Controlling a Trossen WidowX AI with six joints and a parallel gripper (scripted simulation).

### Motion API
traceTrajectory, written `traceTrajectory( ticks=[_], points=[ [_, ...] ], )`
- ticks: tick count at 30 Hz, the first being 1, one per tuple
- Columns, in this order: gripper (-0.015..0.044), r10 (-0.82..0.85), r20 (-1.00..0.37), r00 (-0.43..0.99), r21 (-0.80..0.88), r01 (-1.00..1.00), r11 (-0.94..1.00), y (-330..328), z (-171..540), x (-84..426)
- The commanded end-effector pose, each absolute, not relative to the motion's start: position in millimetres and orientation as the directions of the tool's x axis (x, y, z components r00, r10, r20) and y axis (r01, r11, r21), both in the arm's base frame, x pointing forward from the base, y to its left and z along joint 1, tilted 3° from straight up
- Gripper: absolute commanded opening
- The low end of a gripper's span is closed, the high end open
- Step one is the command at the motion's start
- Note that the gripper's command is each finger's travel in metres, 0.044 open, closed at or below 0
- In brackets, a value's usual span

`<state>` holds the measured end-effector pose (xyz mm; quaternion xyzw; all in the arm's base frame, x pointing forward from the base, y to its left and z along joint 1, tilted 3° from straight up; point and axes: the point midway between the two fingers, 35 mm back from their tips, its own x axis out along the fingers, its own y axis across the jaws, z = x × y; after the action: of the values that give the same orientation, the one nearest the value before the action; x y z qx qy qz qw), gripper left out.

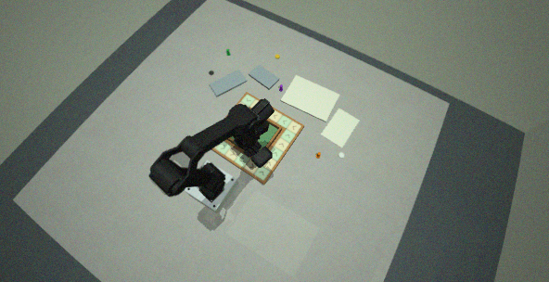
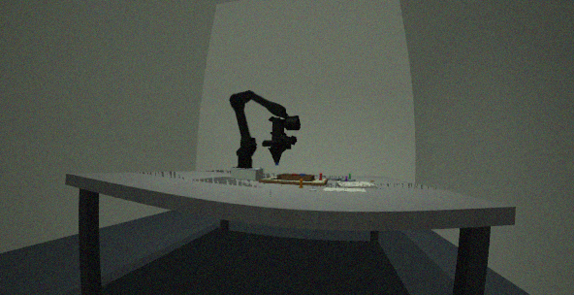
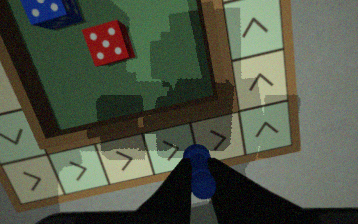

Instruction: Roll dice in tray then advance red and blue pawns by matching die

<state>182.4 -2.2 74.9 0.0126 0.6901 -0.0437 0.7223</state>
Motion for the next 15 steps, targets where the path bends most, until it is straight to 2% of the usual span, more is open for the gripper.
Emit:
traceTrajectory(
  ticks=[1,15],
  points=[
    [0.0000,-0.044,-0.998,0.043,-0.041,0.074,0.996,-15,67,175],
    [0.0000,-0.047,-0.998,0.043,-0.044,0.074,0.996,-32,45,166]
  ],
)
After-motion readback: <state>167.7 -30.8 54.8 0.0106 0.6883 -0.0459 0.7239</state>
